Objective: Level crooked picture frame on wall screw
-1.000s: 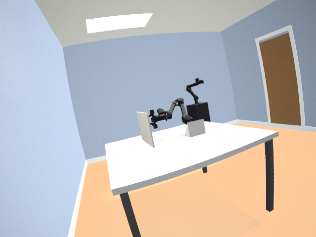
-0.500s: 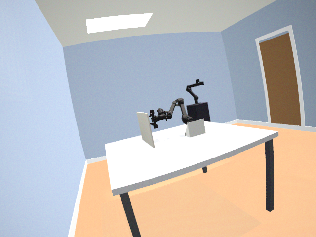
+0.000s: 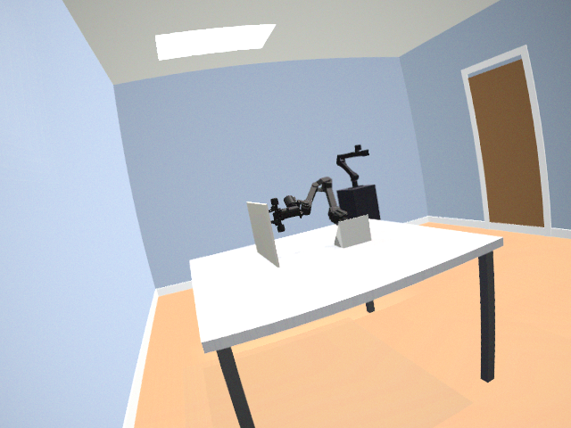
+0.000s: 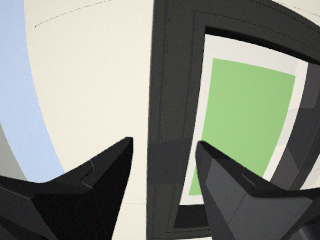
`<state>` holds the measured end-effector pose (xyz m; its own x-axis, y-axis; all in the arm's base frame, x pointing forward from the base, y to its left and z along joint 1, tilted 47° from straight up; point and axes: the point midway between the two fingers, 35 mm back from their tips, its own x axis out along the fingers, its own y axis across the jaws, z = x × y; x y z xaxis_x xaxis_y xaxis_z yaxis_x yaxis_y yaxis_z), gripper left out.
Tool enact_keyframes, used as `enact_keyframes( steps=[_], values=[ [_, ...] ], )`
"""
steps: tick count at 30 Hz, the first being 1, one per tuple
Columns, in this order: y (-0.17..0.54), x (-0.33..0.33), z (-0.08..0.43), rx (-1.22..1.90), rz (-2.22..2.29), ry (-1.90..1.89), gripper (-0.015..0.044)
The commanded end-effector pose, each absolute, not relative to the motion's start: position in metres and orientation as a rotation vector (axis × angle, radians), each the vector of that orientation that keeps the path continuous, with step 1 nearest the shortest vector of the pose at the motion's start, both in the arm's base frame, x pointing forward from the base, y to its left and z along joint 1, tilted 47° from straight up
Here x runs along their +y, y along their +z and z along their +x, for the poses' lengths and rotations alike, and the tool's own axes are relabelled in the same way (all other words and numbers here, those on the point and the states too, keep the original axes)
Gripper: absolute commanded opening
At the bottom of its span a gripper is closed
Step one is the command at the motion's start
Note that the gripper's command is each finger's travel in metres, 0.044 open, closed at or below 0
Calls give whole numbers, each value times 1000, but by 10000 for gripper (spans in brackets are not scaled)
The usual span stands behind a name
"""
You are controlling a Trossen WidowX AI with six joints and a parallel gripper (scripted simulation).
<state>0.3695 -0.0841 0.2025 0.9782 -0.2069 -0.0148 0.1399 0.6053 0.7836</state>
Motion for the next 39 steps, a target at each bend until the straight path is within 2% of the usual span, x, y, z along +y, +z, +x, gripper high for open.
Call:
enact_keyframes(
  steps=[1,16,18,39],
  values=[
    [203,-85,369,-83,893,-204,153],
    [203,-85,369,-83,893,-204,53],
    [203,-85,369,-83,893,-204,1],
    [206,-82,370,-83,893,-205,0]
  ],
)
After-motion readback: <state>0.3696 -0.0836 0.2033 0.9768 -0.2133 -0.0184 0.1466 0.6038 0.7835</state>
